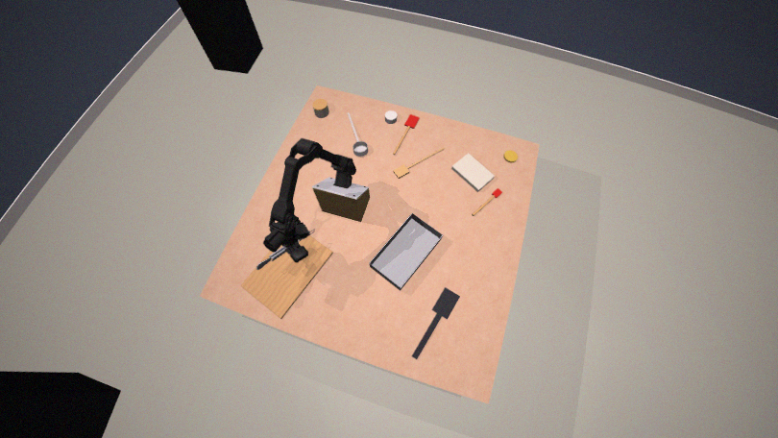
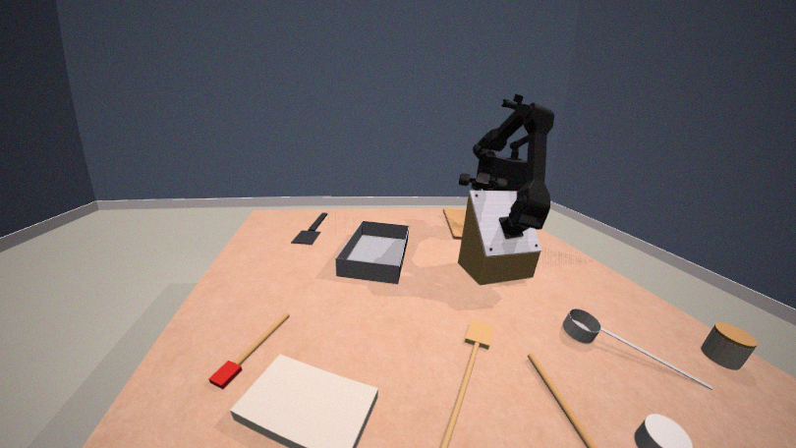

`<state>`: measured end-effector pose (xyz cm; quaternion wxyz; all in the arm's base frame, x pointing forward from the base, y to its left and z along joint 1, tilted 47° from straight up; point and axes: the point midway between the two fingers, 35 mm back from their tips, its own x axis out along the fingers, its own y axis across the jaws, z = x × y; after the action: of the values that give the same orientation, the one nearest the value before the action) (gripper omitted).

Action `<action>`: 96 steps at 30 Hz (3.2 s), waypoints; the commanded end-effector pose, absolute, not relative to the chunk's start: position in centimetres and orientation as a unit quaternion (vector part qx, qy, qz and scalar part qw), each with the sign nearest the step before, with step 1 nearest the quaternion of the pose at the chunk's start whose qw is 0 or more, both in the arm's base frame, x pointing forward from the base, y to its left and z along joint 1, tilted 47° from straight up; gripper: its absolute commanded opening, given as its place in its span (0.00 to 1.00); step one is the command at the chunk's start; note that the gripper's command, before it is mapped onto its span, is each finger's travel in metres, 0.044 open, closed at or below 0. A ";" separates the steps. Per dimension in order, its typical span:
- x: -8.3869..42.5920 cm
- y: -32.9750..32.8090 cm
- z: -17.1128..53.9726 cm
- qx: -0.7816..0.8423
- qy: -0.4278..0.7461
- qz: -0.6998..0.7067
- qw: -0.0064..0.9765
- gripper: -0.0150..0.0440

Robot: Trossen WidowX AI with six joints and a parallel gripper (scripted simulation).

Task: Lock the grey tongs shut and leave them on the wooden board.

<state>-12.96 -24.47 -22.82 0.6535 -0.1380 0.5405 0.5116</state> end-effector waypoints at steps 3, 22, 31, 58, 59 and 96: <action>-12.9 -24.9 -22.7 -0.167 0.574 0.506 0.622 0.00; -12.4 -24.1 -22.4 -0.232 0.652 0.480 0.539 0.00; -12.1 -23.5 -21.4 -0.261 0.686 0.464 0.496 0.00; -11.7 -22.5 -19.2 -0.296 0.728 0.438 0.436 0.00; -11.7 -22.5 -19.2 -0.296 0.728 0.438 0.436 0.00; -12.0 -23.5 -21.2 -0.264 0.689 0.463 0.491 0.00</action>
<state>-11.78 -22.55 -20.71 0.4780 -0.2705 0.6947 0.4645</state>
